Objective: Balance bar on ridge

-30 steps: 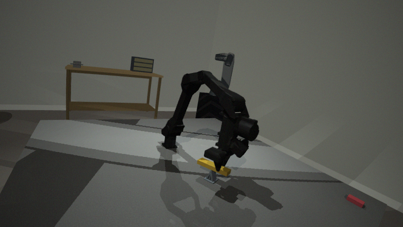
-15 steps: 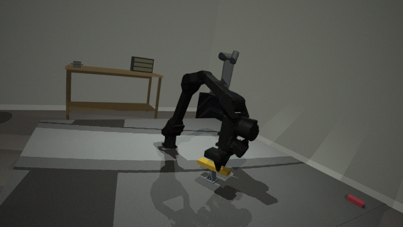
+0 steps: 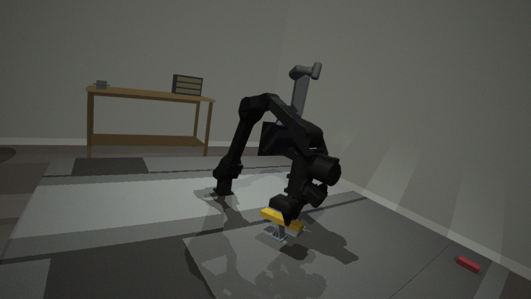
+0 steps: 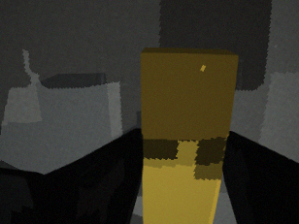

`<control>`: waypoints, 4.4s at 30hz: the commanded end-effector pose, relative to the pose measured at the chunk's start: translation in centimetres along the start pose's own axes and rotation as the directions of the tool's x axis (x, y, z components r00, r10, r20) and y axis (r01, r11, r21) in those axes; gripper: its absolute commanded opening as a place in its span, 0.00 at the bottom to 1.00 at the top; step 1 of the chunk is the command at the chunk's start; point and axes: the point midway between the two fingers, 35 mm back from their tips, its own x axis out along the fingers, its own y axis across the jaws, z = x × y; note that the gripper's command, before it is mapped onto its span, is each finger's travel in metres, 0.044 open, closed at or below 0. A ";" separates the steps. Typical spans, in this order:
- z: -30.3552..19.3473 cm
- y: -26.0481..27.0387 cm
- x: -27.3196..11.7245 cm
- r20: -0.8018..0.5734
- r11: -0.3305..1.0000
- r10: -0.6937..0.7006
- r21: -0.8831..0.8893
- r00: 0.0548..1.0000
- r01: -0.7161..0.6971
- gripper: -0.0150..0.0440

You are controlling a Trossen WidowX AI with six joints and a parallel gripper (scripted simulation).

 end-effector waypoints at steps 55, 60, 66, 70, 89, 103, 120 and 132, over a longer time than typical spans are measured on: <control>-0.1 0.0 0.1 -0.003 1.000 0.001 0.000 1.000 -0.001 0.25; -0.1 0.0 0.1 -0.003 1.000 0.001 0.000 1.000 -0.001 0.25; -0.1 0.0 0.1 -0.003 1.000 0.001 0.000 1.000 -0.001 0.43; -0.1 0.0 0.1 -0.003 1.000 0.001 0.000 1.000 -0.001 0.54; -0.1 0.0 0.1 -0.003 1.000 0.001 0.000 1.000 -0.001 0.54; -0.1 0.0 0.1 -0.003 1.000 0.001 0.000 1.000 -0.001 0.55; -0.1 0.0 0.1 -0.003 1.000 0.001 0.000 1.000 -0.001 0.57; -0.1 0.0 0.1 -0.003 1.000 0.001 0.000 1.000 -0.001 0.92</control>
